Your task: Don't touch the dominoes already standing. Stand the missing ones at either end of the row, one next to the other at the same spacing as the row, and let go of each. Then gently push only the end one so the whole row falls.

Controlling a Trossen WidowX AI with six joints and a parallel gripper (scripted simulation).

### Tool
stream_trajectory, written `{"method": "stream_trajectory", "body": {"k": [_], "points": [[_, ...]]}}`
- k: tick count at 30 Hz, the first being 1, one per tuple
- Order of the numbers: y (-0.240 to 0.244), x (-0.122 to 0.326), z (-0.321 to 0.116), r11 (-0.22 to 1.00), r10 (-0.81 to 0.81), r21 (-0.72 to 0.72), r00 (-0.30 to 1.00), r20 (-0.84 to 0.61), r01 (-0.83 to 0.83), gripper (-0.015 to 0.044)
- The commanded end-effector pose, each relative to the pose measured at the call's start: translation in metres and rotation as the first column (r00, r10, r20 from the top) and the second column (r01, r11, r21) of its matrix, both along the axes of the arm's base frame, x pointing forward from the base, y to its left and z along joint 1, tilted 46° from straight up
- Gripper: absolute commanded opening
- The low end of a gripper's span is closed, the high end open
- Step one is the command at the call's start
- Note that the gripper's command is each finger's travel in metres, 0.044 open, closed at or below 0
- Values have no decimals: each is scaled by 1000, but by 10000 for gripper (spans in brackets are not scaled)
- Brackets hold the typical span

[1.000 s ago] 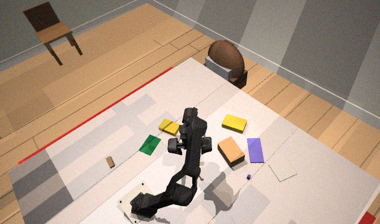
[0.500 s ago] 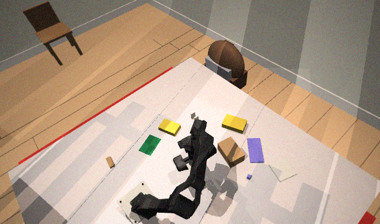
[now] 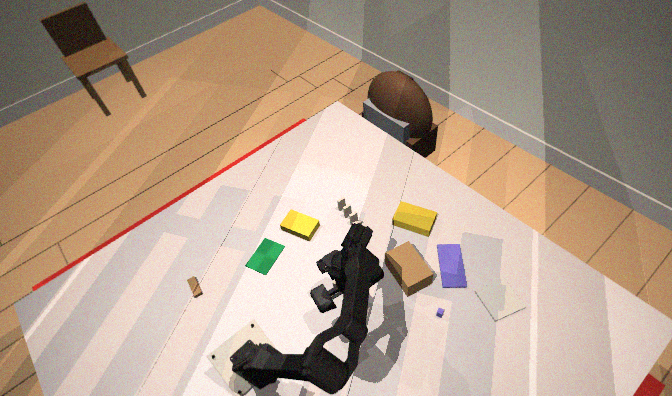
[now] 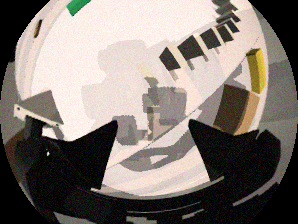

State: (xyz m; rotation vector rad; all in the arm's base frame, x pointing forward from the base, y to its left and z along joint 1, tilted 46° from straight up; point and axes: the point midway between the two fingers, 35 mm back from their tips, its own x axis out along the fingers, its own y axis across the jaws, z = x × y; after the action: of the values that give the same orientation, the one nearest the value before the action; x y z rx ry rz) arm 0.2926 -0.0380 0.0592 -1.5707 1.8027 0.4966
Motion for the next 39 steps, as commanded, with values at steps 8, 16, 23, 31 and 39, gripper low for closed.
{"method": "stream_trajectory", "body": {"k": [8, 16, 23, 31, 39], "points": [[-21, -5, -20, 1000, 5, -9, 1000, -10, -5, 440], [-29, -6, -27, 1000, 4, -10, 1000, -10, -5, 440], [-29, -6, -27, 1000, 4, -10, 1000, -10, -5, 414], [-29, -6, -27, 1000, 4, -10, 1000, -10, -5, 204], [-29, -6, -27, 1000, 4, -10, 1000, -10, -5, 22]]}}
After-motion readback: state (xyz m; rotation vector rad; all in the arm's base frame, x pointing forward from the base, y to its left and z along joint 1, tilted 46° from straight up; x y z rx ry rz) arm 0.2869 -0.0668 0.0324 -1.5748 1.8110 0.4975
